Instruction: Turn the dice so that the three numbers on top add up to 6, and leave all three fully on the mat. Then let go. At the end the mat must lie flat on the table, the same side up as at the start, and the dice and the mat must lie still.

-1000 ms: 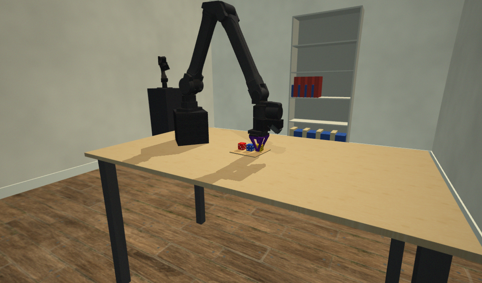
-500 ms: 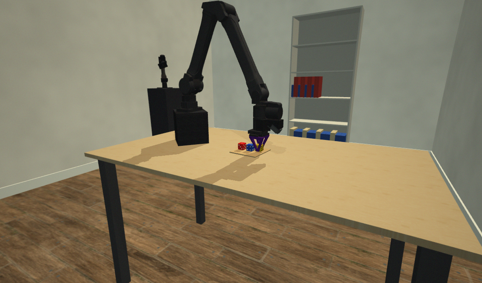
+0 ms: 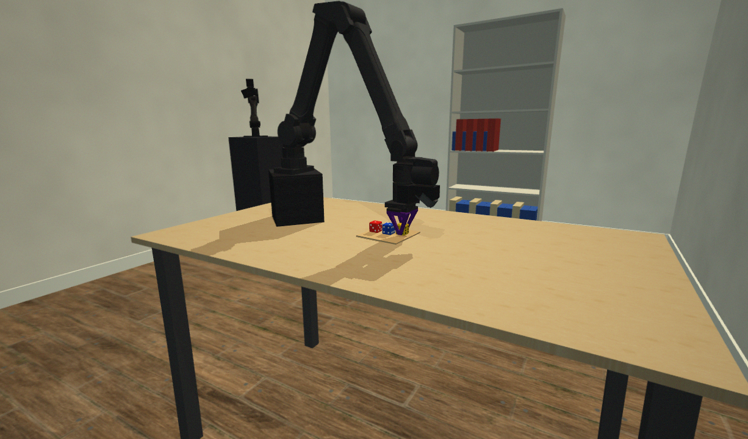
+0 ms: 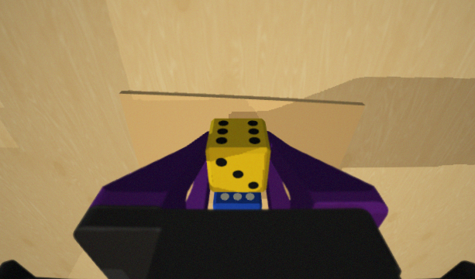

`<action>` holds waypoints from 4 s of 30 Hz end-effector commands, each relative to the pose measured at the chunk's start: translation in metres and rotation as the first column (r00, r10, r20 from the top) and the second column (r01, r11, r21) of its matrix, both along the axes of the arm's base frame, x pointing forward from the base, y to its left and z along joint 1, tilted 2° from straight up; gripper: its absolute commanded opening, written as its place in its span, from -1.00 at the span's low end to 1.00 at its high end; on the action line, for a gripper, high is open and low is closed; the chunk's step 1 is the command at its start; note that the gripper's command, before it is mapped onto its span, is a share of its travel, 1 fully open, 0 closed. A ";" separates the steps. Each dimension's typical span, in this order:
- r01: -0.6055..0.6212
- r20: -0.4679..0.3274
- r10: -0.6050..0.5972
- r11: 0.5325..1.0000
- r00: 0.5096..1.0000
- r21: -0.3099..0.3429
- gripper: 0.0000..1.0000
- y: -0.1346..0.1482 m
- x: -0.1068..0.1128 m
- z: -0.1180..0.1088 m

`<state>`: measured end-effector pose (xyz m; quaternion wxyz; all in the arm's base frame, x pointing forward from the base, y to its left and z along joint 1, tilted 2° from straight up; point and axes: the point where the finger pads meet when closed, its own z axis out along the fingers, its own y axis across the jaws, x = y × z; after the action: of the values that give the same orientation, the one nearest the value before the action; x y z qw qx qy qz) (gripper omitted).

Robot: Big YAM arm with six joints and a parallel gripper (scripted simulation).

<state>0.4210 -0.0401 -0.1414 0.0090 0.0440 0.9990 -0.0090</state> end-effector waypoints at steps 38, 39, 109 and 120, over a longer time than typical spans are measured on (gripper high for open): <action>-0.007 0.046 0.008 1.000 0.999 -0.004 -0.49 -0.001 0.015 0.011; -0.007 0.046 0.008 1.000 0.999 -0.004 -0.49 -0.001 0.015 0.011; -0.007 0.041 0.007 1.000 0.999 -0.003 -0.49 -0.001 0.015 0.003; -0.007 0.041 0.007 1.000 0.999 -0.003 -0.41 -0.001 0.015 0.003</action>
<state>0.4205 -0.0401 -0.1459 0.0094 0.0438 0.9990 -0.0090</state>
